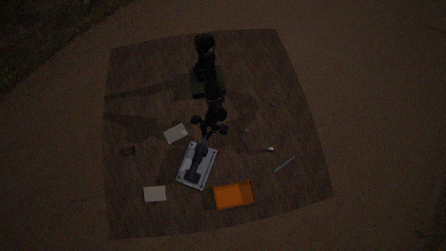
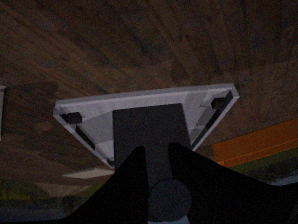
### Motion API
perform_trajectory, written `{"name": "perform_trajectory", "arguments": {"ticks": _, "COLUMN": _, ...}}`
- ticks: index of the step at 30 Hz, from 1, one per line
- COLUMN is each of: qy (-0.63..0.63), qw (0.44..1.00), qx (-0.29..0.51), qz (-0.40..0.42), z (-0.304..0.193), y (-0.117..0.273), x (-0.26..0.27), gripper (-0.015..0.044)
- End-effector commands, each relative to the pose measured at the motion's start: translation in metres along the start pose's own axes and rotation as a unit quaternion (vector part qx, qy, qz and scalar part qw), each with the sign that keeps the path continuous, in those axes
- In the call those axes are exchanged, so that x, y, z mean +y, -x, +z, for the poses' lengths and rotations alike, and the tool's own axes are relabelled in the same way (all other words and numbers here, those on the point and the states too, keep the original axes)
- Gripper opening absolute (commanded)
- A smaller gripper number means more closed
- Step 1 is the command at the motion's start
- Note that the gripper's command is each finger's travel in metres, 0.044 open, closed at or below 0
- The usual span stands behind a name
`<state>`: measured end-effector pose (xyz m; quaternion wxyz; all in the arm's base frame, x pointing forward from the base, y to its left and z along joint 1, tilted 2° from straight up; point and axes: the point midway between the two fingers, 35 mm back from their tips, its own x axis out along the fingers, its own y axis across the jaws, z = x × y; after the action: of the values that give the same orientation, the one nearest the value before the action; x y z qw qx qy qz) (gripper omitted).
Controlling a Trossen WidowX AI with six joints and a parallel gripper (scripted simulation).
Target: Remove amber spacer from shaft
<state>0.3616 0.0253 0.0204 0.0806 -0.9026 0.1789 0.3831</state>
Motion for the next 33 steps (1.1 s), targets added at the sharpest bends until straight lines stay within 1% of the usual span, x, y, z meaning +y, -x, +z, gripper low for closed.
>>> {"name": "perform_trajectory", "arguments": {"ticks": 1, "qy": 0.000, "qw": 1.000, "qx": 0.001, "qz": 0.000, "z": -0.0023, "y": -0.0016, "x": 0.0001, "gripper": 0.0000}}
{"name": "perform_trajectory", "arguments": {"ticks": 33, "qy": 0.000, "qw": 1.000, "qx": 0.001, "qz": 0.000, "z": -0.0109, "y": -0.0097, "x": 0.0002, "gripper": 0.0000}}
